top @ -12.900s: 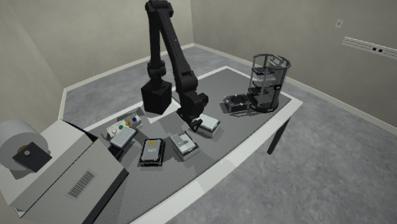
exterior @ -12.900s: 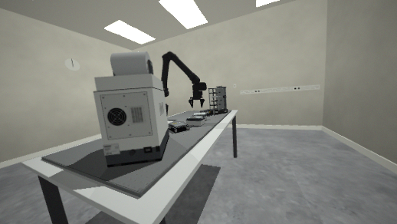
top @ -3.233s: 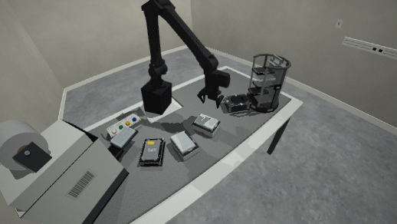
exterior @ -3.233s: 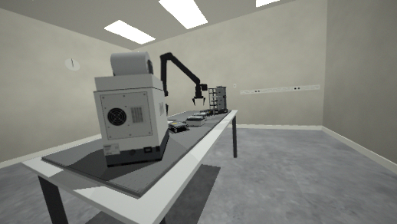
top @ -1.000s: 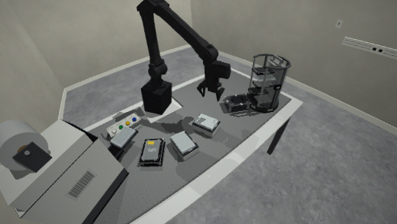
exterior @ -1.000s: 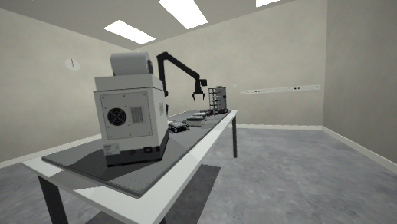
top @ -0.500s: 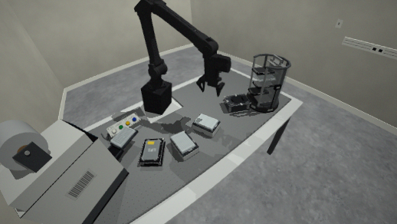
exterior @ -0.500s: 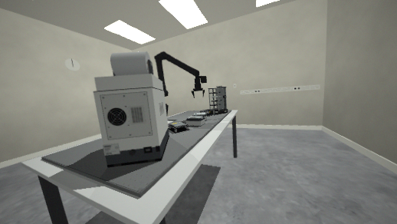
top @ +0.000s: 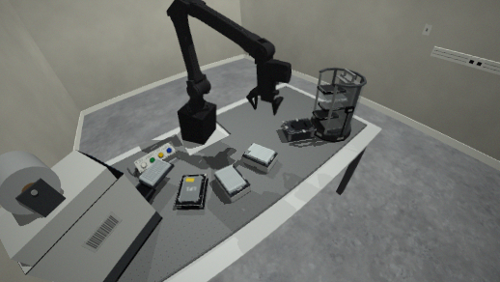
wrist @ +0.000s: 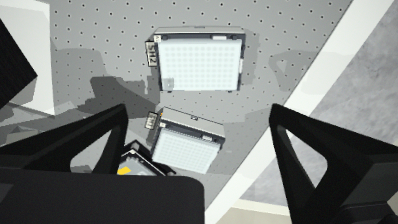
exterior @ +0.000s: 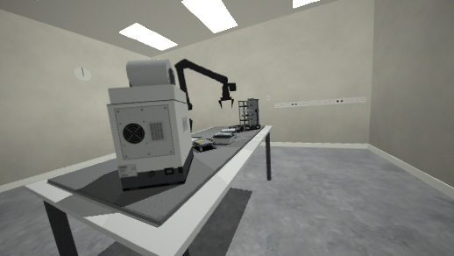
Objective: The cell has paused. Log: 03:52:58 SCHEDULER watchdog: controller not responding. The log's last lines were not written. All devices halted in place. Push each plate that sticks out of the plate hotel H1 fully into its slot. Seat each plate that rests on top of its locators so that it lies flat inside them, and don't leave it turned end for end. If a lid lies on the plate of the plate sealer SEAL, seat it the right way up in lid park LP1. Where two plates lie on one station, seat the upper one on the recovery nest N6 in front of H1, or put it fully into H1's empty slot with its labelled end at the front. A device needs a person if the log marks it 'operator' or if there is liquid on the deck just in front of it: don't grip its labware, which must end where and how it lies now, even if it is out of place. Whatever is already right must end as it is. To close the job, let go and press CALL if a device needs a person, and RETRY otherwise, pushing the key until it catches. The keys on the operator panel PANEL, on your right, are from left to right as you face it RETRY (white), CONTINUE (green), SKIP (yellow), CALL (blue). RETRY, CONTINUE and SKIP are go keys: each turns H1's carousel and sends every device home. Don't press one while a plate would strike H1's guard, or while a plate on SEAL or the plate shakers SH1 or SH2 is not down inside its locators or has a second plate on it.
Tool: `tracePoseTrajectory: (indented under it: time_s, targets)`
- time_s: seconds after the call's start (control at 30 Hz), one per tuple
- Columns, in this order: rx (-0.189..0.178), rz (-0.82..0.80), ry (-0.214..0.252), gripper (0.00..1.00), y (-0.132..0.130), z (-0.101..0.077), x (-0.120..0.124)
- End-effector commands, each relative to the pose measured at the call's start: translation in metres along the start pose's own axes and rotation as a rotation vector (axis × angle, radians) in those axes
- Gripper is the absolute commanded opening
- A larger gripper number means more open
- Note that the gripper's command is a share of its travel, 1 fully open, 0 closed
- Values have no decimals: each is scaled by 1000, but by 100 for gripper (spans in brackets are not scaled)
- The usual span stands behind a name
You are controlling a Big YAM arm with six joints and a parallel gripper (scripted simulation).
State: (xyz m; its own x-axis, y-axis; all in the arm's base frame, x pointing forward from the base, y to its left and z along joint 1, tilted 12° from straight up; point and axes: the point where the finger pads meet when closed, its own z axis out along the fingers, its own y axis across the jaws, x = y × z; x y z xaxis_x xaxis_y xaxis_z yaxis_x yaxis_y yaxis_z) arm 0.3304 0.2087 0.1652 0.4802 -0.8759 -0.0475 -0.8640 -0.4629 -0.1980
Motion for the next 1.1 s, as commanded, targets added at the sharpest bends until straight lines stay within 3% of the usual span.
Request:
tracePoseTrajectory:
  time_s: [0.0,0.2,0.23,0.3,0.6,0.63,0.7,0.8,1.07]
  targets:
    - [69,-8,-4,100,-22,-39,2]
    - [69,-7,-4,100,-21,-50,2]
    - [43,-8,-4,100,-21,-43,2]
    - [69,-8,-4,100,-20,-58,2]
    - [71,-8,-5,100,-19,-83,2]
    - [71,-8,-5,100,-19,-84,2]
    - [36,28,-7,100,-21,-70,-9]
    - [26,61,-5,100,-18,-67,-12]
    - [35,328,-11,100,-29,-70,-38]
